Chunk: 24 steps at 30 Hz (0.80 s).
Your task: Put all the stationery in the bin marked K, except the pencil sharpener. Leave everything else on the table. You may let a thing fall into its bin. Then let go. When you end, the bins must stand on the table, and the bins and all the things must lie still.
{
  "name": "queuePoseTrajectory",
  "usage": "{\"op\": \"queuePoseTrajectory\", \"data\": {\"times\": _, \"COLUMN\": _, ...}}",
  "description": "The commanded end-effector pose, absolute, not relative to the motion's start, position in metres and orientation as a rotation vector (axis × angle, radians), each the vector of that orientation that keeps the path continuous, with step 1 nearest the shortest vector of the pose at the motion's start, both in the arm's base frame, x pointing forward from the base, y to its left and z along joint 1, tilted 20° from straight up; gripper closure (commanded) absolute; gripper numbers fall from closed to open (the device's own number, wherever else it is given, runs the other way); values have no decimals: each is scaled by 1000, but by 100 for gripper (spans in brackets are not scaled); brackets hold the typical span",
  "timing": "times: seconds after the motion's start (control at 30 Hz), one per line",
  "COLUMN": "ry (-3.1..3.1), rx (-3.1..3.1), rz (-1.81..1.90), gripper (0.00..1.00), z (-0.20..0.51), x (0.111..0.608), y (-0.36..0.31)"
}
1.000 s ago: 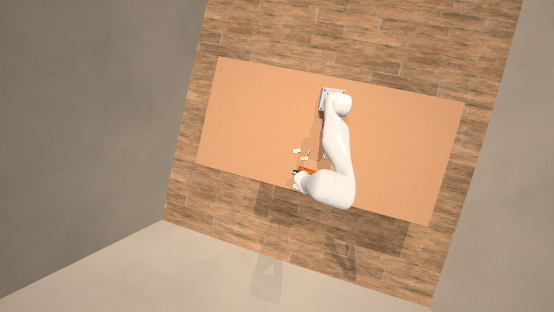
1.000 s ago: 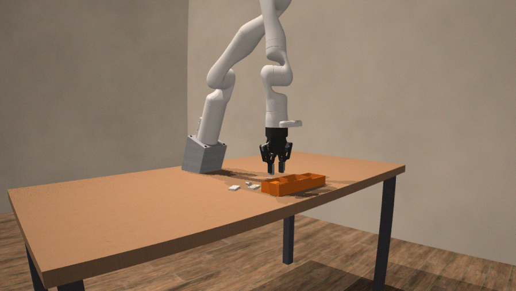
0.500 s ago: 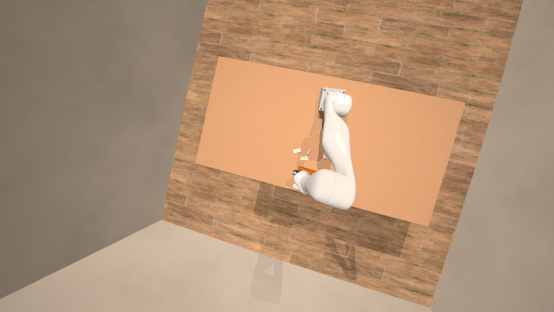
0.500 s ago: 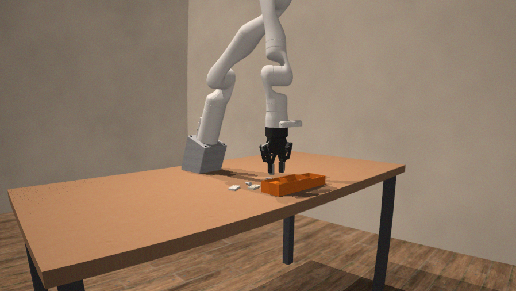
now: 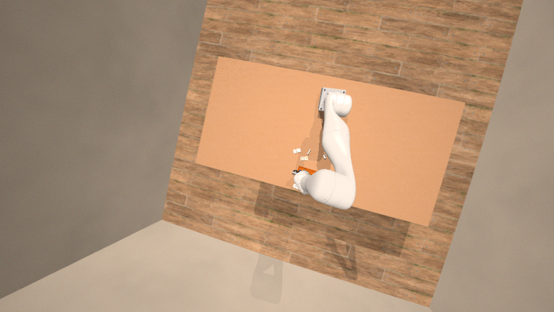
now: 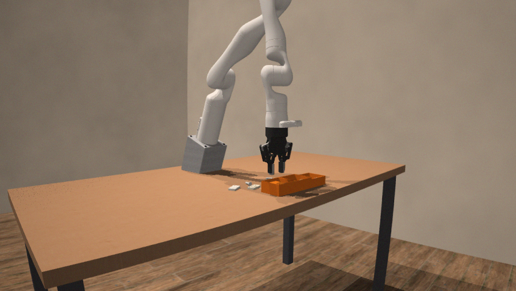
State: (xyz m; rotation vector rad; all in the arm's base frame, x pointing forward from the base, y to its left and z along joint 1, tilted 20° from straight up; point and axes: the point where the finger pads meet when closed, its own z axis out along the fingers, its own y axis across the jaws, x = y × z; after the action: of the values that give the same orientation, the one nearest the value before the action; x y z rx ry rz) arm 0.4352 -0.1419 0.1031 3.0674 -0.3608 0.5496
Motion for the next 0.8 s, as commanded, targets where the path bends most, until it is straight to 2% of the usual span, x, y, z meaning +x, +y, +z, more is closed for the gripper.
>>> {"op": "queuePoseTrajectory", "data": {"times": 0.0, "ry": -358, "rx": 3068, "rz": 552, "gripper": 54, "z": 105, "x": 435, "y": -141}}
{"op": "queuePoseTrajectory", "data": {"times": 0.43, "ry": -358, "rx": 3068, "rz": 552, "gripper": 54, "z": 105, "x": 436, "y": -140}}
{"op": "queuePoseTrajectory", "data": {"times": 0.47, "ry": -361, "rx": 3071, "rz": 546, "gripper": 0, "z": 109, "x": 433, "y": -139}}
{"op": "queuePoseTrajectory", "data": {"times": 0.77, "ry": -361, "rx": 3070, "rz": 549, "gripper": 0, "z": 143, "x": 421, "y": -138}}
